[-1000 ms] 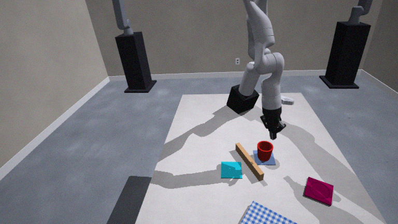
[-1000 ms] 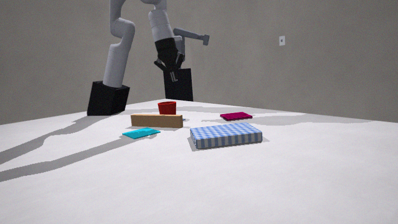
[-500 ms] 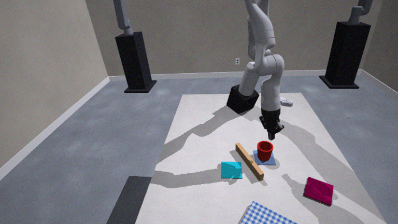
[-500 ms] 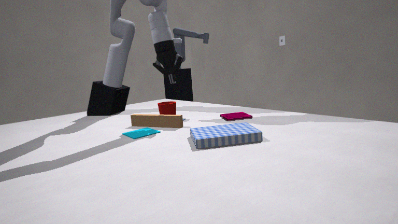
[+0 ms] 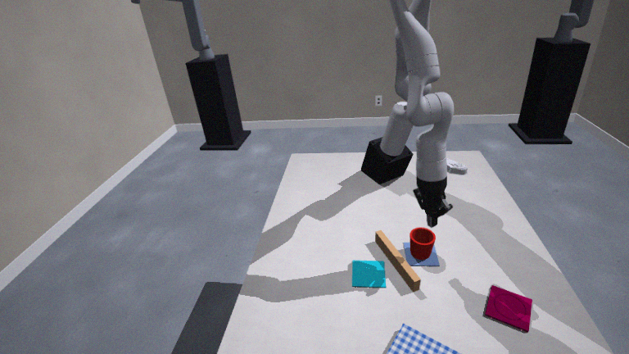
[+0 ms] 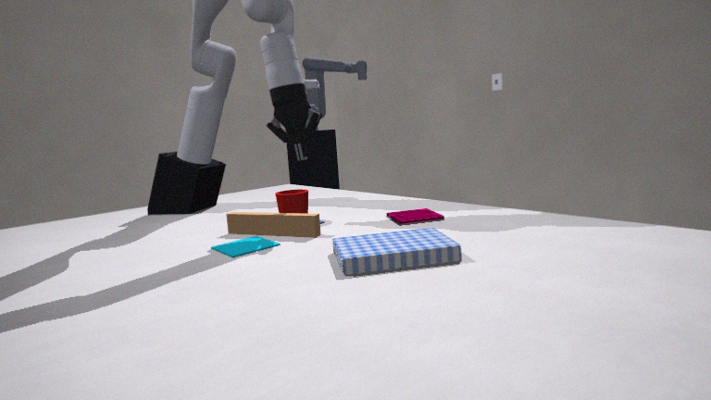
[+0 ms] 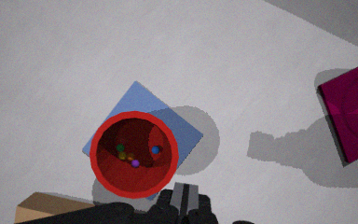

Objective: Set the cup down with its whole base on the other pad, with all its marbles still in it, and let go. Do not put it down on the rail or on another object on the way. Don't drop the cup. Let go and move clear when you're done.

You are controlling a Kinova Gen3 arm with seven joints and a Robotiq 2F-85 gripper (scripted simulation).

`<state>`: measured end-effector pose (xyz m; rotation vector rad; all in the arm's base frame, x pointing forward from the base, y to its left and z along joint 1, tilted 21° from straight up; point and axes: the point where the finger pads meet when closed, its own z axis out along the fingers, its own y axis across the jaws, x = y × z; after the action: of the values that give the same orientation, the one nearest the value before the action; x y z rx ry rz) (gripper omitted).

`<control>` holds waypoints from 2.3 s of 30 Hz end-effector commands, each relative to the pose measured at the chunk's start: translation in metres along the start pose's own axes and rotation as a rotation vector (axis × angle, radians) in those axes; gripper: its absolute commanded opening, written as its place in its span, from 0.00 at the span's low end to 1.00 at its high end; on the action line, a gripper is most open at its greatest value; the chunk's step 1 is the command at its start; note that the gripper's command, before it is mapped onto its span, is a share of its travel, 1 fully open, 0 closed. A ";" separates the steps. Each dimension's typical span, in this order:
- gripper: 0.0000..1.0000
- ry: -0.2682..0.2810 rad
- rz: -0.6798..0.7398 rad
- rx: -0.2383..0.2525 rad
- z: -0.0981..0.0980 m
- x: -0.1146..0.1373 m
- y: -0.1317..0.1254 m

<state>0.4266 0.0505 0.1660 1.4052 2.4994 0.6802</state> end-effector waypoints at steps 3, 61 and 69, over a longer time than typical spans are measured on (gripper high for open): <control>0.00 -0.004 -0.002 -0.002 0.000 0.001 0.001; 0.00 -0.033 0.066 0.085 0.024 0.002 -0.027; 0.00 -0.044 0.089 0.115 0.032 0.003 -0.036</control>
<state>0.4117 0.0387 0.1244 1.5738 2.4765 0.5273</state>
